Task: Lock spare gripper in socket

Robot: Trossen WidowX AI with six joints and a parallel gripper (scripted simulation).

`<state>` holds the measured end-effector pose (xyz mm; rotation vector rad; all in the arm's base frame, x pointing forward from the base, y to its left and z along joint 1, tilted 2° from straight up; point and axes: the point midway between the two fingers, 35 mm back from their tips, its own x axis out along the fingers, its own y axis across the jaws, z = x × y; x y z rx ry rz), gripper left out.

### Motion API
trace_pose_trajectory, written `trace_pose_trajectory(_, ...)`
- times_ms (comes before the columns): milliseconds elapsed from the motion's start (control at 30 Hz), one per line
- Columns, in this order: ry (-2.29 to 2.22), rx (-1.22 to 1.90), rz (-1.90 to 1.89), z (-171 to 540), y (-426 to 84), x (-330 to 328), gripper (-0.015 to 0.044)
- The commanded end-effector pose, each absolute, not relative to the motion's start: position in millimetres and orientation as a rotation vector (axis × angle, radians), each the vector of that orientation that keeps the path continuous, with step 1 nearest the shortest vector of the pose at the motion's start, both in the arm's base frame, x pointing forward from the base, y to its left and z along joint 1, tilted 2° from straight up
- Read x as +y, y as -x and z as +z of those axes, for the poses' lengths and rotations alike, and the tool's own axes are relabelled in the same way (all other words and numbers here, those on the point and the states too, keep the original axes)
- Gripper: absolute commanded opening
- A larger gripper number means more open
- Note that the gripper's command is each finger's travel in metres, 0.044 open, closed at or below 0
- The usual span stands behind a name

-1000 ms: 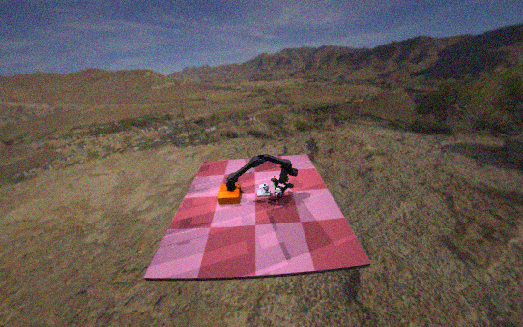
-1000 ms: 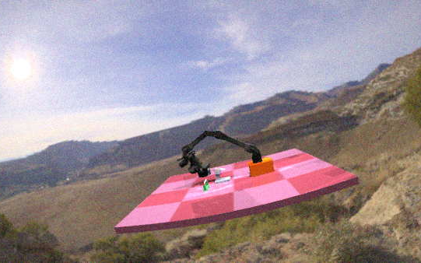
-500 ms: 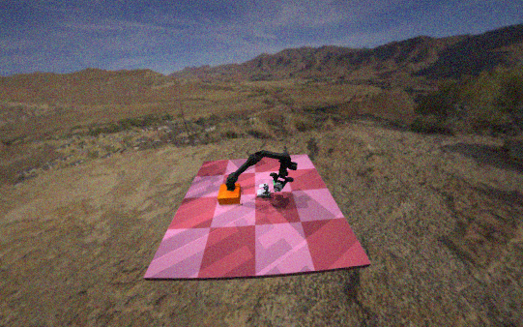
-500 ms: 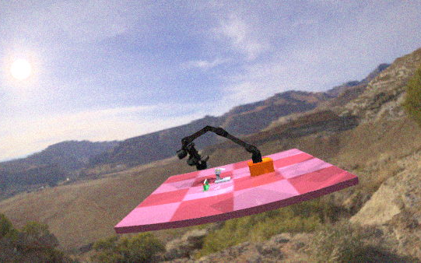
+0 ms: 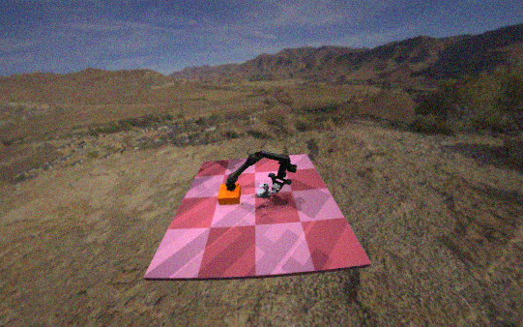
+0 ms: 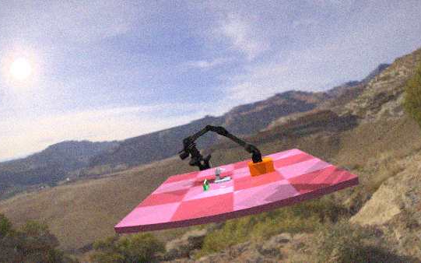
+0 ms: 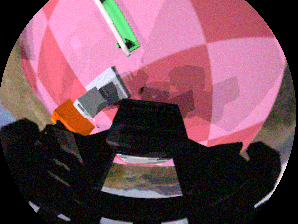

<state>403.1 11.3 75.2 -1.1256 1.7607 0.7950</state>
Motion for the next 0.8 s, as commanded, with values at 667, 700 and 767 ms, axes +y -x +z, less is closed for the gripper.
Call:
trace_pose_trajectory(667,0.893,1.453,1.389,87,-340,4,0.0000)
trace_pose_trajectory(700,0.883,1.433,1.409,88,-337,4,0.0000)
trace_pose_trajectory(767,0.864,1.390,1.447,89,-332,5,0.0000)
